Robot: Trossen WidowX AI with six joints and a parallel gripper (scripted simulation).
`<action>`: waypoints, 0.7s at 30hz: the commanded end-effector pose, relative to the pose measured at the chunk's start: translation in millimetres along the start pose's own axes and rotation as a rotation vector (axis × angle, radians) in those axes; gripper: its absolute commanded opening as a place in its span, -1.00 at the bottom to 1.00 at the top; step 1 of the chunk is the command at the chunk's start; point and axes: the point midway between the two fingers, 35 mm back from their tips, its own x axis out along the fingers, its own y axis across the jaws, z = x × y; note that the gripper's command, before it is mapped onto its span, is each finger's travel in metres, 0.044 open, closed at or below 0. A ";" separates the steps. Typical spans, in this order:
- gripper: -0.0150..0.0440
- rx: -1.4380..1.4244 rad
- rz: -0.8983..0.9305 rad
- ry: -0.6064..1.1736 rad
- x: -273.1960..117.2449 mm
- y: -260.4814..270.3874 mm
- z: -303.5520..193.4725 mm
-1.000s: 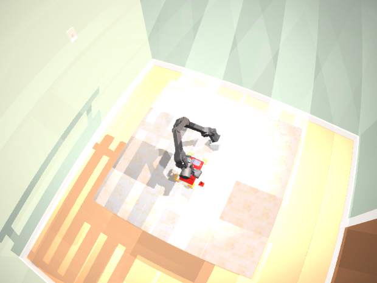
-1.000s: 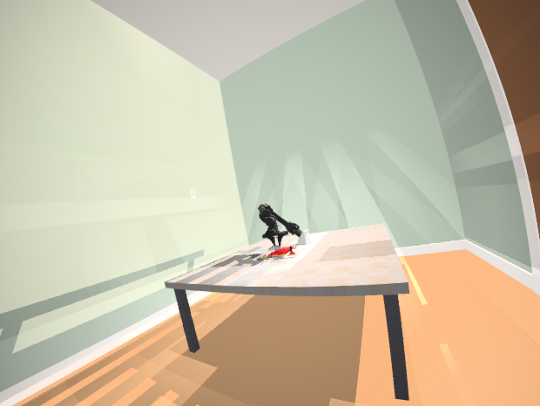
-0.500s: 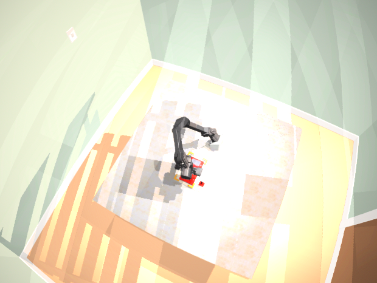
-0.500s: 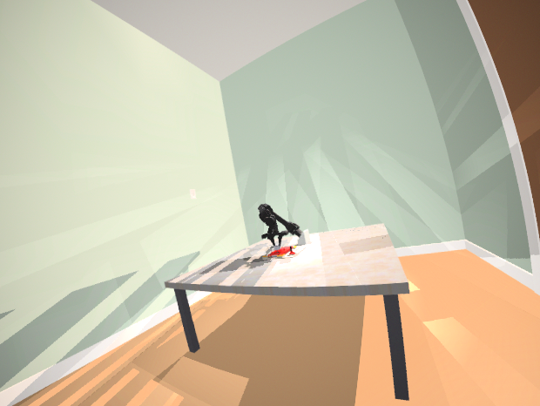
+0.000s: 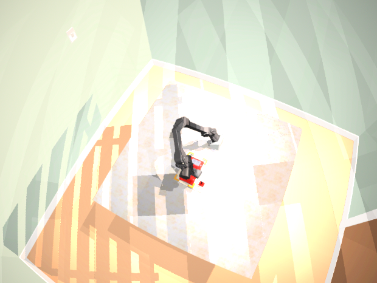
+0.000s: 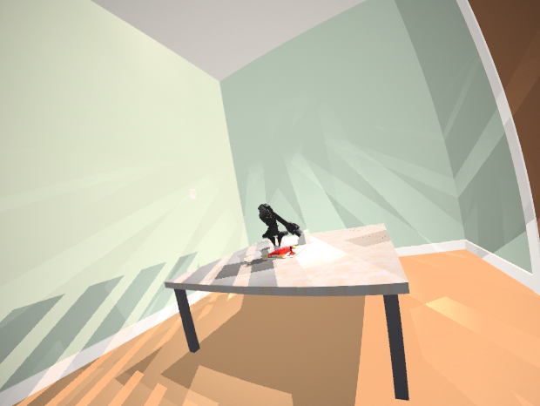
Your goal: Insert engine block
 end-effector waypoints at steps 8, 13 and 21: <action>0.05 -0.241 -0.003 -0.006 -1.3 -1.5 0.2; 0.07 -0.223 0.000 0.000 0.0 -0.1 -0.1; 0.05 -0.044 -0.002 -0.004 1.4 -1.2 0.2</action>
